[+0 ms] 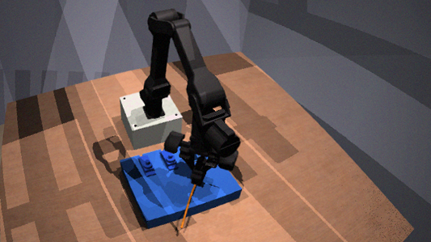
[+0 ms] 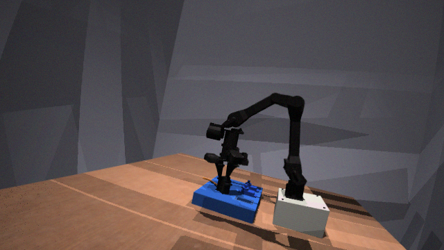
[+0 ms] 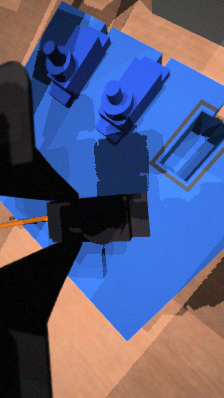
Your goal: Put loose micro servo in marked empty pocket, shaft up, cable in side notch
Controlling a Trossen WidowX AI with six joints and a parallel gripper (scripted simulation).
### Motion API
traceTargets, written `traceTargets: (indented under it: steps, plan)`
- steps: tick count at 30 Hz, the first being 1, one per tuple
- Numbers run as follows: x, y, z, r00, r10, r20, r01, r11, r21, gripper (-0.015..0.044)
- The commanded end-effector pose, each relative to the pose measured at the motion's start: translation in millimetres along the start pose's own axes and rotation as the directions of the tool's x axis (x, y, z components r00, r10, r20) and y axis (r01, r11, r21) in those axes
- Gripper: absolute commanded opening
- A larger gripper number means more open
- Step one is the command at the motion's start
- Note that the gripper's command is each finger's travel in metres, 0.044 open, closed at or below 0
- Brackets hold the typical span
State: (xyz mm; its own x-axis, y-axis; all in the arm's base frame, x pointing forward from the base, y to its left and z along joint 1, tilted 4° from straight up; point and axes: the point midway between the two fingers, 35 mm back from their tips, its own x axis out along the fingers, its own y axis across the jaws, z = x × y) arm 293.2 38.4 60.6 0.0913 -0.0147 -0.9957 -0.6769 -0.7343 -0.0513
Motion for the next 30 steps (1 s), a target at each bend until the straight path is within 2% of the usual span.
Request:
traceTargets:
  steps: [1, 5, 20, 30]
  plan:
    - [-12, 0, -1, 1.000, 0.000, -0.004, 0.000, 1.000, -0.004, 0.0000]
    - [-27, 3, 2, 1.000, 0.000, -0.004, 0.000, 1.000, -0.004, 0.0000]
    - [-28, 14, 6, 1.000, 0.001, -0.004, -0.001, 1.000, -0.004, 0.0000]
    - [-28, -8, 28, 1.000, -0.001, -0.001, 0.001, 1.000, -0.004, 0.0000]
